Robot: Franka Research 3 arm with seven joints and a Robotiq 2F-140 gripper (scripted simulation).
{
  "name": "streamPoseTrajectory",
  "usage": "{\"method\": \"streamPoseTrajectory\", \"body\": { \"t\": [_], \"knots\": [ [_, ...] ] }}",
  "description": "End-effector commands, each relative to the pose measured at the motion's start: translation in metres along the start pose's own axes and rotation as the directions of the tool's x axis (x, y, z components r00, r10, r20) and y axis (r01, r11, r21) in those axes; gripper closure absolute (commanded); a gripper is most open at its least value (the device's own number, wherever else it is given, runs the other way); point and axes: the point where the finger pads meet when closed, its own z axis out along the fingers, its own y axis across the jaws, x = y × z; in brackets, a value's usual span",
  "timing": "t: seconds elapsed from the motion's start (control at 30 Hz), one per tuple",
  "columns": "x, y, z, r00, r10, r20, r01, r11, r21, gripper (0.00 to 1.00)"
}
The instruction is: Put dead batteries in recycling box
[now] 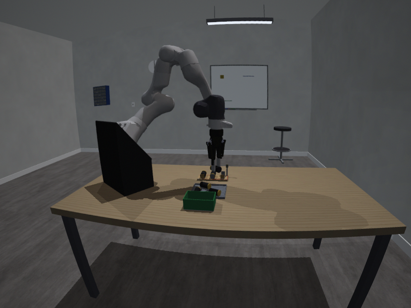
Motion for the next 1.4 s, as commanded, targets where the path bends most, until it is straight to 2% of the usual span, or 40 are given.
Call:
{"method": "streamPoseTrajectory", "body": {
  "t": [0.0,0.23,0.4,0.63,1.03,1.17,1.37],
  "knots": [
    [0.002,-0.005,0.0,0.917,0.399,-0.003,-0.399,0.917,0.02,0.84],
    [0.002,-0.005,0.0,0.765,0.644,0.003,-0.644,0.765,0.02,0.84],
    [0.002,-0.005,0.0,0.7,0.715,0.005,-0.714,0.699,0.02,0.84],
    [0.002,-0.005,0.0,0.68,0.733,0.005,-0.733,0.68,0.02,0.84],
    [0.0,-0.008,0.0,0.68,0.734,0.005,-0.734,0.679,0.02,0.84],
    [-0.017,-0.033,-0.001,0.68,0.734,0.005,-0.734,0.679,0.02,0.84],
    [-0.065,-0.102,-0.001,0.68,0.734,0.005,-0.734,0.679,0.02,0.84]
  ]
}}
